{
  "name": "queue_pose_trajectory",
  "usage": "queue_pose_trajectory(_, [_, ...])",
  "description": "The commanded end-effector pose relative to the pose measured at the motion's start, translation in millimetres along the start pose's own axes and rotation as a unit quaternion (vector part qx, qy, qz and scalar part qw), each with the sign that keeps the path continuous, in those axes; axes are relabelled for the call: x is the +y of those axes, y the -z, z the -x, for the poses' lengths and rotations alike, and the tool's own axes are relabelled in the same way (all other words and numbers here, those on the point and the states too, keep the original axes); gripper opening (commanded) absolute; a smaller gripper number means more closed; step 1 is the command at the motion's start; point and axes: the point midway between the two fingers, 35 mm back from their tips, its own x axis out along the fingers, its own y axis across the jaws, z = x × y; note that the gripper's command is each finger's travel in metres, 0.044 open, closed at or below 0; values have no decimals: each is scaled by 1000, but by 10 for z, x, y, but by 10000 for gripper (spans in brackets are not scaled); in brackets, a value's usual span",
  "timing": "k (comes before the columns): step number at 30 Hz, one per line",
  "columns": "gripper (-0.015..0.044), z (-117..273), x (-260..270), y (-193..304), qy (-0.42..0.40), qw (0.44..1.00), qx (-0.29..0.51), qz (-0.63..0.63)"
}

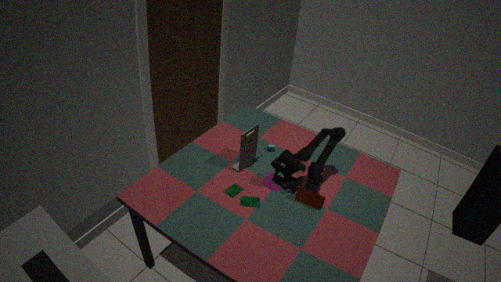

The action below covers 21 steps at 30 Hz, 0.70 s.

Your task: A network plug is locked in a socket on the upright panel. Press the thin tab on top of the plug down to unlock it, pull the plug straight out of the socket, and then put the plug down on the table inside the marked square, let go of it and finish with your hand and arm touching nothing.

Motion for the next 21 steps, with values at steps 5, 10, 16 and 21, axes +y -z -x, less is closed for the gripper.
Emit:
queue_pose_trajectory(5, [156, 63, 34, -10, -5, 1000, -1, -7])
queue_pose_trajectory(10, [156, 89, 37, -11, -5, 1000, -1, -7])
queue_pose_trajectory(16, [156, 134, 76, 3, -4, 1000, 1, -7])
queue_pose_trajectory(21, [156, 173, 108, 14, -4, 1000, 2, -7])
